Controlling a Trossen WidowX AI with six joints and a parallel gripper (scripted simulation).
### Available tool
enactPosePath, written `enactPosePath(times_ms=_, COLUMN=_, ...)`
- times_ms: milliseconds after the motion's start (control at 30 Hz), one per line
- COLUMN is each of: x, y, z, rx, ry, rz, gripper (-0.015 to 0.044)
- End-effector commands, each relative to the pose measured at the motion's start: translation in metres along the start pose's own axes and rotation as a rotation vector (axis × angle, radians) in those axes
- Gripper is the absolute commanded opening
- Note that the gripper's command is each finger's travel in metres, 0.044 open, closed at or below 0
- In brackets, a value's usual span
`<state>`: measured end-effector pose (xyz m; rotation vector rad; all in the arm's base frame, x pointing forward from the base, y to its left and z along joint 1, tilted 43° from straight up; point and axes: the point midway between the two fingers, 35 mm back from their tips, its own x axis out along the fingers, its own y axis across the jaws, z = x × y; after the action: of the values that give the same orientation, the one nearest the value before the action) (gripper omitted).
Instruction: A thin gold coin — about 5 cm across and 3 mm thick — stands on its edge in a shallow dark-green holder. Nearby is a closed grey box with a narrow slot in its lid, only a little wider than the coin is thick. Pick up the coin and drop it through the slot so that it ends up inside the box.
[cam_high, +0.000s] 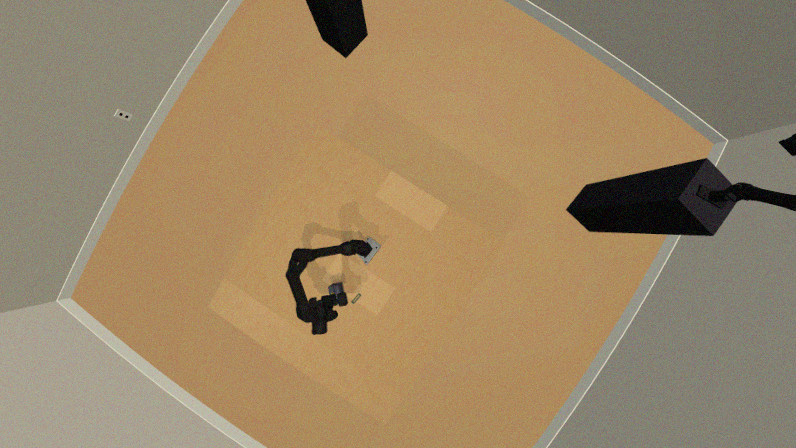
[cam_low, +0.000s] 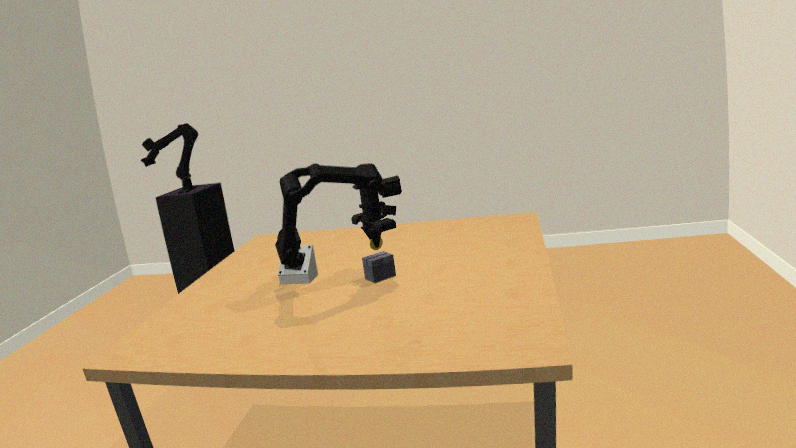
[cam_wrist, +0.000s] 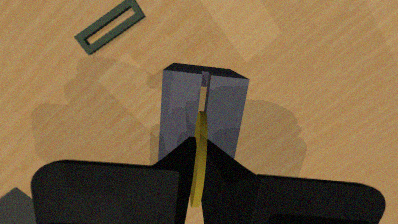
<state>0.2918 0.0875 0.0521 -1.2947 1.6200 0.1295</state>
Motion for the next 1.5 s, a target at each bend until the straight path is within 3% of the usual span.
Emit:
enactPosePath(times_ms=0, x=-0.001, y=-0.001, z=-0.002, rx=-0.002, ry=-0.001, rz=0.000, gripper=0.0000)
enactPosePath(times_ms=1467, x=0.012, y=-0.004, z=-0.005, rx=-0.007, ry=-0.001, rz=0.002, gripper=0.0000)
